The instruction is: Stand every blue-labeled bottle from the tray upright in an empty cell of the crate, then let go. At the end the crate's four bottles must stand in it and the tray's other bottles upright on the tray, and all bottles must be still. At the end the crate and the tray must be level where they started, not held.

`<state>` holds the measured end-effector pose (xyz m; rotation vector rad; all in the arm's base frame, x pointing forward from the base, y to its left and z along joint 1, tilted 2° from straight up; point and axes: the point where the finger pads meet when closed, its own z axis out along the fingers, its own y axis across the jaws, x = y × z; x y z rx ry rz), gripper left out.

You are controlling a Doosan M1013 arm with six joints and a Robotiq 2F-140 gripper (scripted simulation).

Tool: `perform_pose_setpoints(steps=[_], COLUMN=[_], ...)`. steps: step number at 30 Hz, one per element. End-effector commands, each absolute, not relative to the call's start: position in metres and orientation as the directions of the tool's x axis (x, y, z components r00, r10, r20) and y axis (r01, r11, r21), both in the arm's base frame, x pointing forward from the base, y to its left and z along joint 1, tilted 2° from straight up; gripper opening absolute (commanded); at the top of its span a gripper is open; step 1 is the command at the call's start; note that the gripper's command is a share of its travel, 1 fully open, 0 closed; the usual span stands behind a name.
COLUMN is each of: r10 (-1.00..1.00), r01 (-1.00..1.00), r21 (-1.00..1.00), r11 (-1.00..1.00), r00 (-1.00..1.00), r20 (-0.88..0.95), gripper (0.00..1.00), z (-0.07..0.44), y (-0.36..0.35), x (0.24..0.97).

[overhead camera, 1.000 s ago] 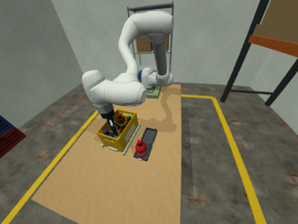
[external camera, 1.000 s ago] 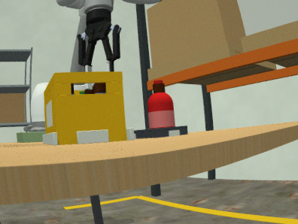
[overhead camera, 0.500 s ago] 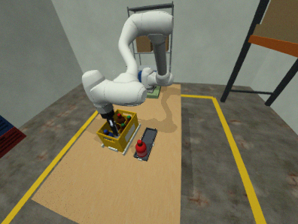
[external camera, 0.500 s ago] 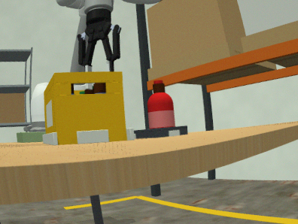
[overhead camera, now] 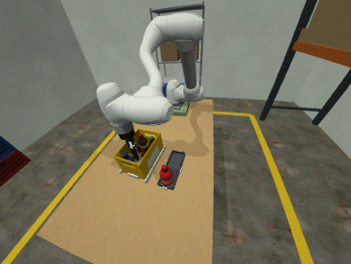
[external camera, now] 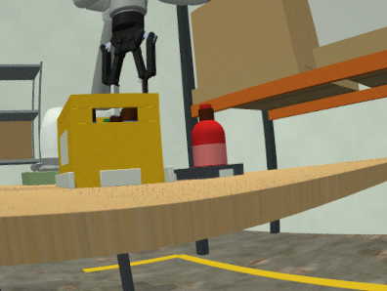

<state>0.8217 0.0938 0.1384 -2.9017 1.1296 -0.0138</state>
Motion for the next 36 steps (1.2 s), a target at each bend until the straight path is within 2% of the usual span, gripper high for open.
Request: perform_pose_setpoints(steps=[1, 14, 36], r10=[-0.676, -0.676, -0.676], r01=[-0.676, -0.676, -0.676], r21=[-0.029, -0.029, -0.029], r11=[-0.736, -0.736, -0.736], r00=[0.737, 0.737, 0.737], r20=[-0.002, -0.002, -0.002], gripper=[0.38, 0.38, 0.38], z=[0.139, 0.151, 0.198], y=[0.094, 0.094, 0.092], x=[0.822, 0.821, 0.821])
